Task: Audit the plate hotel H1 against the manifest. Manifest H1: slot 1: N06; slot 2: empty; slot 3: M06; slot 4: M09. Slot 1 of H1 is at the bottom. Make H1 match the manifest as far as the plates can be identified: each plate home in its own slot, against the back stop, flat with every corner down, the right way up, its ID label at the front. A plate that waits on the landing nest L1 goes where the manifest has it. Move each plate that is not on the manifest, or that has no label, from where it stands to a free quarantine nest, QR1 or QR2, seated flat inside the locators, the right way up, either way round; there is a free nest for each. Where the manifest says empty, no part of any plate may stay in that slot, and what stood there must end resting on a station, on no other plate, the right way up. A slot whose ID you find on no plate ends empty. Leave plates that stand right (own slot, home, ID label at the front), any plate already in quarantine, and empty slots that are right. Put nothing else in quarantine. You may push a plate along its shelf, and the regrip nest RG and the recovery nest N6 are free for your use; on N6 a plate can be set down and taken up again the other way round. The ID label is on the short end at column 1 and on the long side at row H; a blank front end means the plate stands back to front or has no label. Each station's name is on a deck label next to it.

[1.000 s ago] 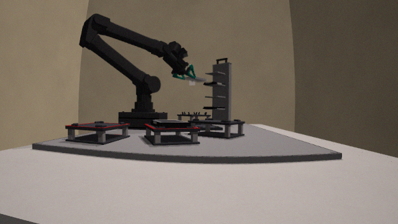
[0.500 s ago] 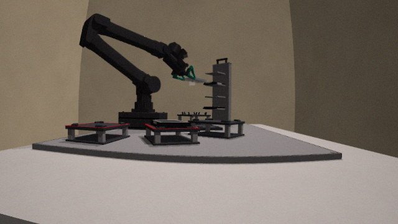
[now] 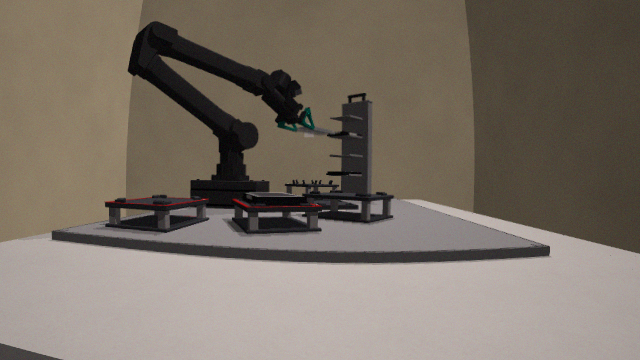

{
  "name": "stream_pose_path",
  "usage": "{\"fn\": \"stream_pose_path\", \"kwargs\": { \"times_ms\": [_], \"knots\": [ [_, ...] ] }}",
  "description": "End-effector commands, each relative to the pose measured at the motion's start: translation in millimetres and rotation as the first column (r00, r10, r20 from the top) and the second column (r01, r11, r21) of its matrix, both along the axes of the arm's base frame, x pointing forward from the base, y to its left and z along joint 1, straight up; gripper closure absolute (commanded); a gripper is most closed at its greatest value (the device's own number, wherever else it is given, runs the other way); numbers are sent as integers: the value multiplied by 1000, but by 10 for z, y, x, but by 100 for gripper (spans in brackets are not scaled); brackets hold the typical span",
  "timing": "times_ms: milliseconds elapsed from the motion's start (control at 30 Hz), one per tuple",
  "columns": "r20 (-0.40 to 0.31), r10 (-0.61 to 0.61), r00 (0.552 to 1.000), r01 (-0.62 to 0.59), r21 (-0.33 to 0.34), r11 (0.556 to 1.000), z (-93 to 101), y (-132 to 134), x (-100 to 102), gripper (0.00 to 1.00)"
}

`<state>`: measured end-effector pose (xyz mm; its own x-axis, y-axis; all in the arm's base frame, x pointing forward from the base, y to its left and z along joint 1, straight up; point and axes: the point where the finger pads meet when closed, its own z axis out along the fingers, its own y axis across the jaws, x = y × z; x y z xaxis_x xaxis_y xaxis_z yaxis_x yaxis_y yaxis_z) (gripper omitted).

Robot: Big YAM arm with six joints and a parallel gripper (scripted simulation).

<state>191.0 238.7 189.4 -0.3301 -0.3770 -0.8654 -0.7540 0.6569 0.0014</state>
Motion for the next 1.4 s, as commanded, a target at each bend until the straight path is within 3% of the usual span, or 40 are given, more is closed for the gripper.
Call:
{"fn": "stream_pose_path", "kwargs": {
  "times_ms": [0, 67, 233, 333, 400, 500, 633, 733, 767, 900, 1033, 1100, 1300, 1367],
  "knots": [
    [16, 0, 1000, 0, 35, 999, 100, 57, 13, 14],
    [24, -1, 1000, -1, 46, 999, 180, 79, 28, 14],
    [16, -1, 1000, 0, 36, 999, 75, 55, 11, 14],
    [25, -1, 1000, -1, 48, 999, 161, 81, 30, 14],
    [15, 0, 1000, 0, 34, 999, 43, 56, 12, 14],
    [25, -1, 1000, 0, 48, 999, 135, 83, 32, 14],
    [16, 0, 1000, 0, 35, 999, 12, 55, 11, 14],
    [19, -1, 1000, 0, 40, 999, 47, 66, 19, 14],
    [48, -2, 999, -2, 80, 997, 341, 130, 65, 14],
    [14, 0, 1000, 0, 33, 999, -17, 62, 16, 14],
    [27, -1, 1000, -1, 51, 999, 83, 86, 33, 14],
    [15, 0, 1000, 0, 34, 999, -53, 56, 11, 14],
    [25, -1, 1000, 0, 48, 999, 35, 84, 32, 14],
    [18, 0, 1000, 0, 38, 999, -68, 54, 10, 14]
  ]
}}
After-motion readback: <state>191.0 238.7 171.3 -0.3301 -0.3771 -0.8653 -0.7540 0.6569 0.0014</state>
